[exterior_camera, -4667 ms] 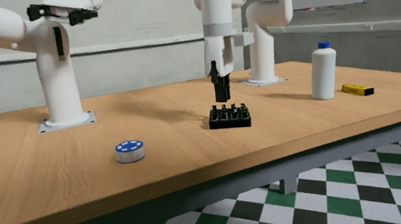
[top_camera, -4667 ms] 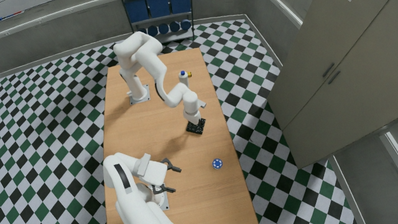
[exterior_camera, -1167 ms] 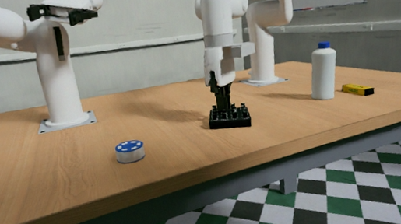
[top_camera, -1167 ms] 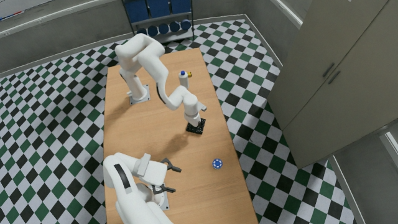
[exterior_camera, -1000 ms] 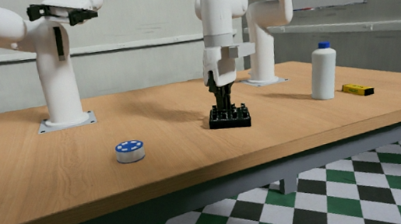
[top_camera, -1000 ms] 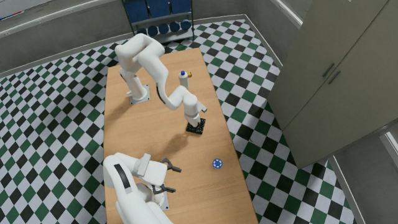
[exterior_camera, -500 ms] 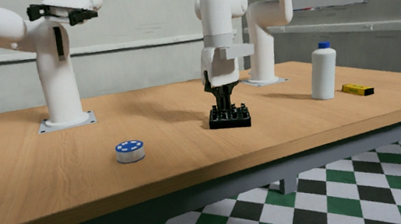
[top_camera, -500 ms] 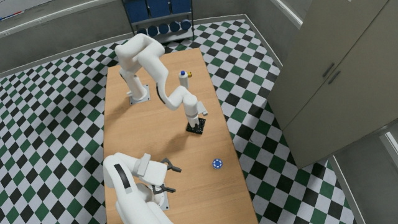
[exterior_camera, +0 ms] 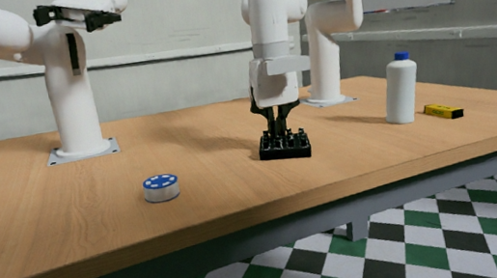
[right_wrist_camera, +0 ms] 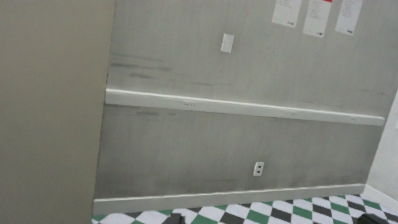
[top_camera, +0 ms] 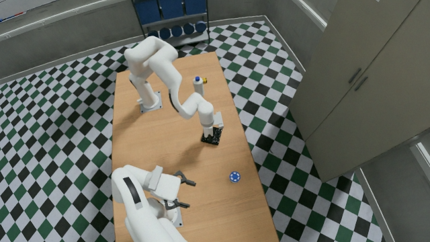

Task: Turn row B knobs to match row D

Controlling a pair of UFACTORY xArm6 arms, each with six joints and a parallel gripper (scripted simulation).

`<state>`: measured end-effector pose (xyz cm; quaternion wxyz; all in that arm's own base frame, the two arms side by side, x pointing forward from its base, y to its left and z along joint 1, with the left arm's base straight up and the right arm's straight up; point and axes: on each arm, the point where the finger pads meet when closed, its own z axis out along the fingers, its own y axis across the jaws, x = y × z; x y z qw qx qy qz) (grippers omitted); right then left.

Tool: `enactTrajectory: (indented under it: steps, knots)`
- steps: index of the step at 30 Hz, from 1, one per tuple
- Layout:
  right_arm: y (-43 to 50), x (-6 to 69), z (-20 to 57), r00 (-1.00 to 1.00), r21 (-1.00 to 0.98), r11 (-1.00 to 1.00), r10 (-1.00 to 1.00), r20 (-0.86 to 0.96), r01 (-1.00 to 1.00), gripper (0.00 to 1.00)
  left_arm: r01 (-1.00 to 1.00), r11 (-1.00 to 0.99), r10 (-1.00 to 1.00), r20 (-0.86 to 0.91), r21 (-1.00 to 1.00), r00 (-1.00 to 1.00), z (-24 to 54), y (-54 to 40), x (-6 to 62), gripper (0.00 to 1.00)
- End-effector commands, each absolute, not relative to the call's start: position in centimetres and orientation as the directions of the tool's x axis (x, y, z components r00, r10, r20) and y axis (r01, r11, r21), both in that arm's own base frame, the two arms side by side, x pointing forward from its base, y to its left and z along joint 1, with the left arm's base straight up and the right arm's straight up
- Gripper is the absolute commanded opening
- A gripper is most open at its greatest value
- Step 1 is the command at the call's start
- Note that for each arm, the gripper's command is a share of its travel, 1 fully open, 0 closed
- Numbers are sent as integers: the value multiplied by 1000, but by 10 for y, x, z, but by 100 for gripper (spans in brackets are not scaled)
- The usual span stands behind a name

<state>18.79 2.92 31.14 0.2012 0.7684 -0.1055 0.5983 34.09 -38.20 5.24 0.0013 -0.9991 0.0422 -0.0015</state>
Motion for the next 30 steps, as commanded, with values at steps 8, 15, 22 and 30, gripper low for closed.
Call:
enactTrajectory:
  steps: [8,15,22,30]
  knots:
    - [29,188,312,262,182,-897,77,962,-403,100,-168,-986,-168,4,3,986,54,-383,342,10]
    - [29,188,312,262,182,-897,77,962,-403,100,-172,-985,-172,4,3,985,54,-383,342,10]
    - [29,188,312,262,182,-897,77,962,-403,100,-172,-985,-172,4,3,985,54,-383,342,21]
    - [29,188,312,262,182,-897,77,962,-403,100,-172,-985,-172,4,3,985,54,-383,342,21]
